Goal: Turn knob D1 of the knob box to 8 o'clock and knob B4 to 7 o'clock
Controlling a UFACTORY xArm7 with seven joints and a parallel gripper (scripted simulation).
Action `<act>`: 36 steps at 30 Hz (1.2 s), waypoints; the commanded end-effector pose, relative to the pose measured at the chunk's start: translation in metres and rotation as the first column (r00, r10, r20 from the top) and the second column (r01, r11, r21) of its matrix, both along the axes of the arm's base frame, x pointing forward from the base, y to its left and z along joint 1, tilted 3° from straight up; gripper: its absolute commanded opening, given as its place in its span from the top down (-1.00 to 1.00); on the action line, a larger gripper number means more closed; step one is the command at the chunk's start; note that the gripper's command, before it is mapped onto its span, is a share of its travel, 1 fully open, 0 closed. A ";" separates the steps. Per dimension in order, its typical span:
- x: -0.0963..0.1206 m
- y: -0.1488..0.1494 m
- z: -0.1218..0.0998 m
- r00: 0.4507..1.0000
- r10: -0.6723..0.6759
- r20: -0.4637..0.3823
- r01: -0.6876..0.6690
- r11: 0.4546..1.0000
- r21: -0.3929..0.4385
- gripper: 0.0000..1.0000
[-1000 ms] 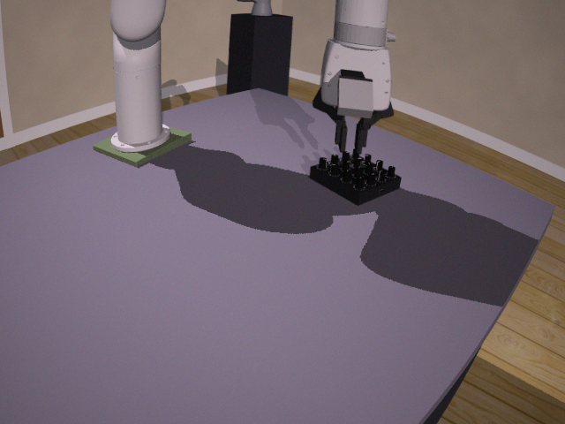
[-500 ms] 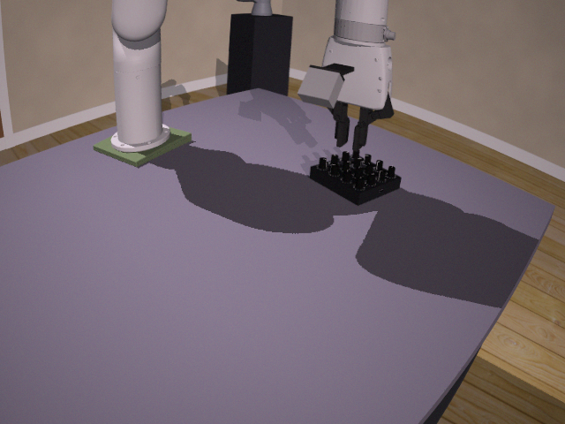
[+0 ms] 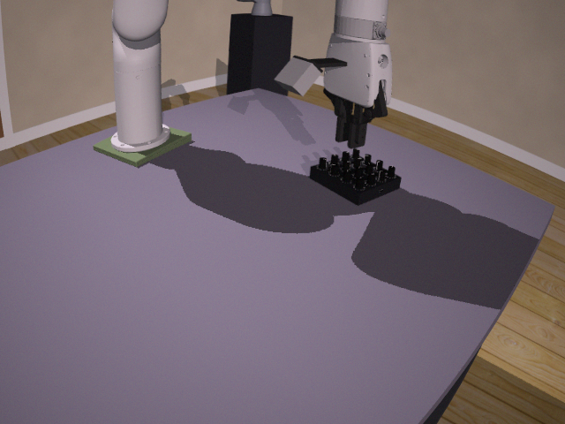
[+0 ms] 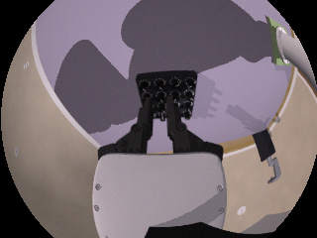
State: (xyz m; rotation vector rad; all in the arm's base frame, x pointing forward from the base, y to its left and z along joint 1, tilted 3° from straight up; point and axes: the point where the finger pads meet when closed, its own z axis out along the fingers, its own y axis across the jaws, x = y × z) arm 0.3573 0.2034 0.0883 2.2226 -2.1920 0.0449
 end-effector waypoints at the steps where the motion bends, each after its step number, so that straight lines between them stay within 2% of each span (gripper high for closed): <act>1: 0.001 0.001 0.002 0.993 -0.114 0.016 0.114 0.993 -0.003 0.61; 36: 0.001 0.001 0.003 0.990 -0.137 0.017 0.137 0.991 -0.003 0.61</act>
